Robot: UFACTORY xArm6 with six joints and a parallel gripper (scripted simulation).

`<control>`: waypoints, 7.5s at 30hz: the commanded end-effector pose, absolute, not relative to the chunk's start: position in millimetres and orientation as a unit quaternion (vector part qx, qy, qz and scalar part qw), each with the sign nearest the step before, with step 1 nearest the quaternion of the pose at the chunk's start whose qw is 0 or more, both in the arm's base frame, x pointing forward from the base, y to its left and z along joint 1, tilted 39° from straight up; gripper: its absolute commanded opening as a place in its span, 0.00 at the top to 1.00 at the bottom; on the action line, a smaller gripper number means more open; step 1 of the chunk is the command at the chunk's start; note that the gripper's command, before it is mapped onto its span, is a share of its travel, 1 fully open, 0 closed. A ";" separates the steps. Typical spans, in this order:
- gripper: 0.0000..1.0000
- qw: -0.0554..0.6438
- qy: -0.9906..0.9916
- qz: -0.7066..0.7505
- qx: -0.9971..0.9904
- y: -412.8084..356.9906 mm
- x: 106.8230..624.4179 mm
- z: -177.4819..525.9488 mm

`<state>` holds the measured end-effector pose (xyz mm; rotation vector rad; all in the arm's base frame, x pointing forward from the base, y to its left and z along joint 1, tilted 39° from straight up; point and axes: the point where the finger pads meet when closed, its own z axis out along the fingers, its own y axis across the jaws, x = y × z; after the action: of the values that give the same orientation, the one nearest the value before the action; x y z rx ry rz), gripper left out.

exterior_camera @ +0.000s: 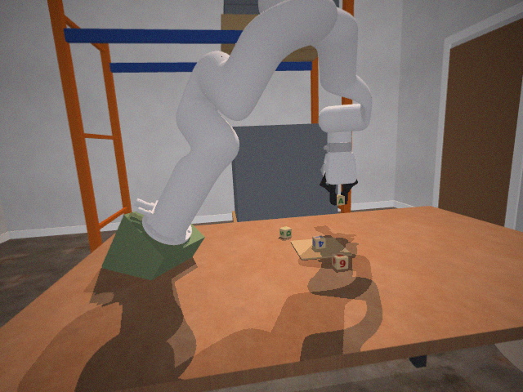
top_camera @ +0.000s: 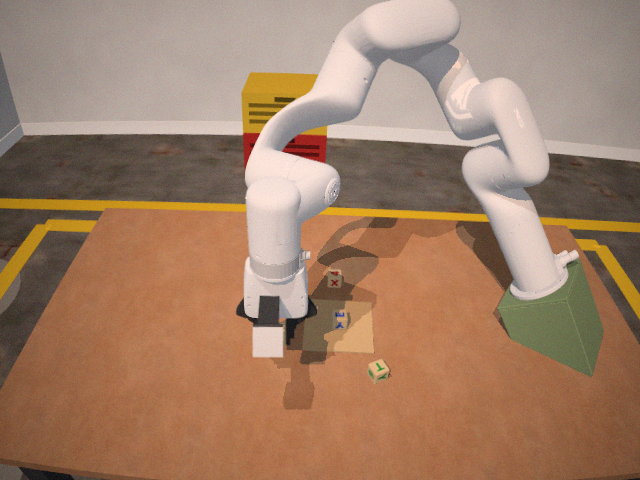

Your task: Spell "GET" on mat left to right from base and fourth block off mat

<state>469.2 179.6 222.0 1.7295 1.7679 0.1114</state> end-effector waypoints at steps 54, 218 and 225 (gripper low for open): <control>0.73 0.315 0.891 -0.100 0.310 158.9 435.6 224.2; 0.73 0.043 0.658 -0.328 -0.676 70.4 395.9 127.3; 0.73 0.043 0.658 -0.328 -0.676 67.3 400.0 120.7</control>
<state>393.3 68.8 125.5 -2.0759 2.0187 -0.9955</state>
